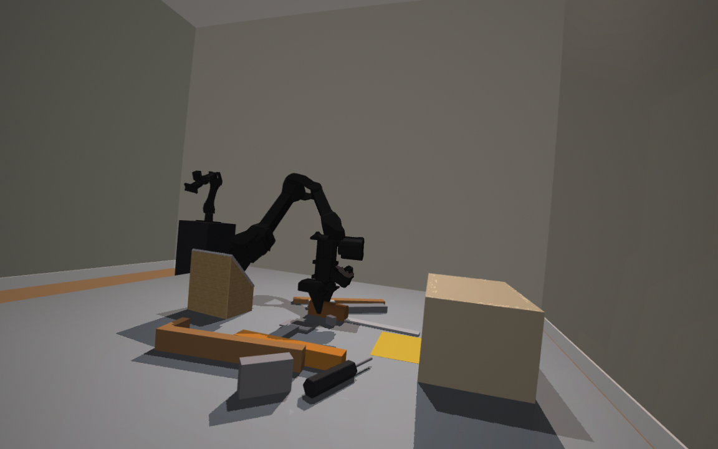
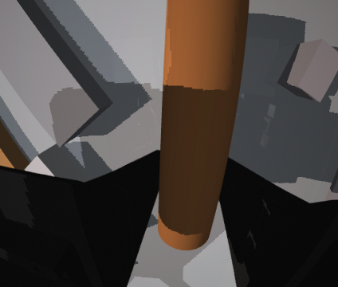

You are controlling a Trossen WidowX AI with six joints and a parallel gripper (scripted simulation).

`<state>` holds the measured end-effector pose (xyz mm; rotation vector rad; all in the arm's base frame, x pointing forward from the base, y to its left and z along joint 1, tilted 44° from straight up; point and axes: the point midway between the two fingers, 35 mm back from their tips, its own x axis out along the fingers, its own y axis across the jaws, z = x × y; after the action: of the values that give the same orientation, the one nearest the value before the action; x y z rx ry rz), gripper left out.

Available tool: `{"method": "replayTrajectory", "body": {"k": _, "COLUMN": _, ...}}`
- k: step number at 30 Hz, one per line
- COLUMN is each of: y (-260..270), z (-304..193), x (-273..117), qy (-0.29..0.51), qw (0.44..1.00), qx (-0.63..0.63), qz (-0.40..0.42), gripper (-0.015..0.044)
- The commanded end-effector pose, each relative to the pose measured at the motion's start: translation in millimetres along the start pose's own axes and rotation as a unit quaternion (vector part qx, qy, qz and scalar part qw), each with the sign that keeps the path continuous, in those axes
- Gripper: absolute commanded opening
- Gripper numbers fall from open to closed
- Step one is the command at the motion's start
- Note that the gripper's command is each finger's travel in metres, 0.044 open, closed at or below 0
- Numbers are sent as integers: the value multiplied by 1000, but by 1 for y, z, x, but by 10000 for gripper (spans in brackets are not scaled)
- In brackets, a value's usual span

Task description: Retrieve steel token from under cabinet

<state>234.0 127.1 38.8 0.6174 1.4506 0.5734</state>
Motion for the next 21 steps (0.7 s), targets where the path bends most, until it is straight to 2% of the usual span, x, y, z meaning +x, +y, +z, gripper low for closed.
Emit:
{"method": "replayTrajectory", "body": {"k": 1, "y": -1, "z": -7, "x": 1, "qy": 2, "qw": 1000, "qx": 4, "qz": -1, "gripper": 0}}
{"method": "replayTrajectory", "body": {"k": 21, "y": 5, "z": -7, "x": -1, "qy": 1, "qw": 999, "qx": 38, "qz": 0, "gripper": 0}}
